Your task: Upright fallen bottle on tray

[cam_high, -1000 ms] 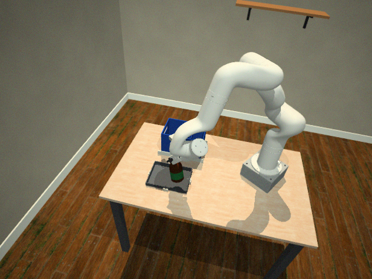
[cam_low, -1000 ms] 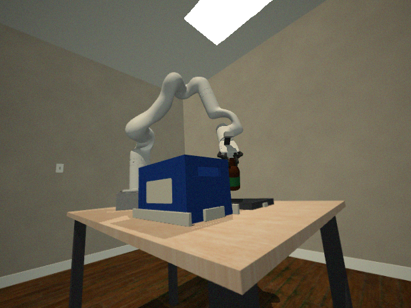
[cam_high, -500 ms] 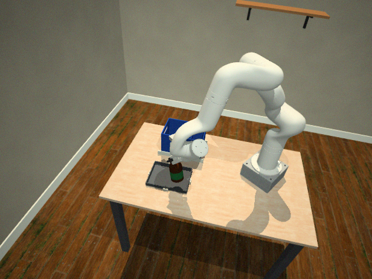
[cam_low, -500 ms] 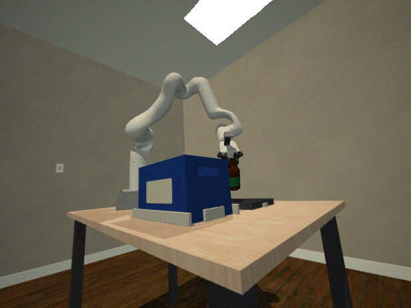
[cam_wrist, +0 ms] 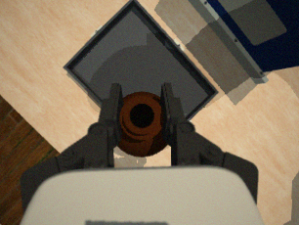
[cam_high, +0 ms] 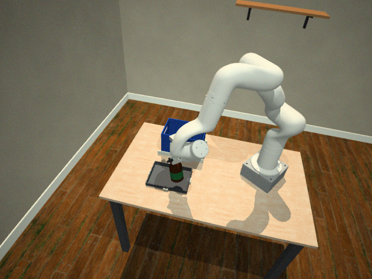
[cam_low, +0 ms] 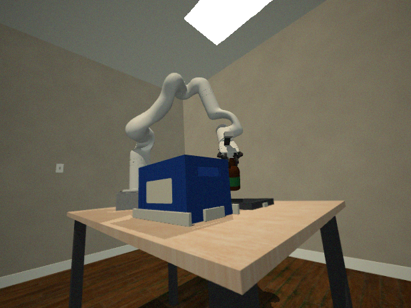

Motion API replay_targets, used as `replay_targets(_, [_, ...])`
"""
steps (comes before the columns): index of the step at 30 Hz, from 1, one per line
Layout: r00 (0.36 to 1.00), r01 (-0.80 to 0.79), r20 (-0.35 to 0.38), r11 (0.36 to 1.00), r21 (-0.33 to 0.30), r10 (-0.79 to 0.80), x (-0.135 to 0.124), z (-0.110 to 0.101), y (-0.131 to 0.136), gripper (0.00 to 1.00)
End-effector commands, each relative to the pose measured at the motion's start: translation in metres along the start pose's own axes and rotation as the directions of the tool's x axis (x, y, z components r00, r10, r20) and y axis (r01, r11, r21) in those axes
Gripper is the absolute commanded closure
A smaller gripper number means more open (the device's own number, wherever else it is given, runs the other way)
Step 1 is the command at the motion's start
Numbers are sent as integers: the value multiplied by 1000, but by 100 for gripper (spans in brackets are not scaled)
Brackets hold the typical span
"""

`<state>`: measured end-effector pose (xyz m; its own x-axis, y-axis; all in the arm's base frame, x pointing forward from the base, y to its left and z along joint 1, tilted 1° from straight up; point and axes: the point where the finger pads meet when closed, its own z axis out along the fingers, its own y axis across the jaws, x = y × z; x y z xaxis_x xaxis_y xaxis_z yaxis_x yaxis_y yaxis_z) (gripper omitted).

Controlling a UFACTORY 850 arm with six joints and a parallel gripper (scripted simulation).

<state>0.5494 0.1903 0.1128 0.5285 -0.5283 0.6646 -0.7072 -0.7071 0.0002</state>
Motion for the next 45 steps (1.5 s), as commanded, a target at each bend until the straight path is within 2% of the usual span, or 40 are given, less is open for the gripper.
replay_targets(1, [1000, -1, -7, 1000, 1, 1, 1, 0, -1, 100])
replay_targets(26, [989, -2, -147, 1000, 2, 2, 0, -1, -1, 100])
replay_targets(45, [987, -2, -160, 1000, 4, 2, 0, -2, -1, 100])
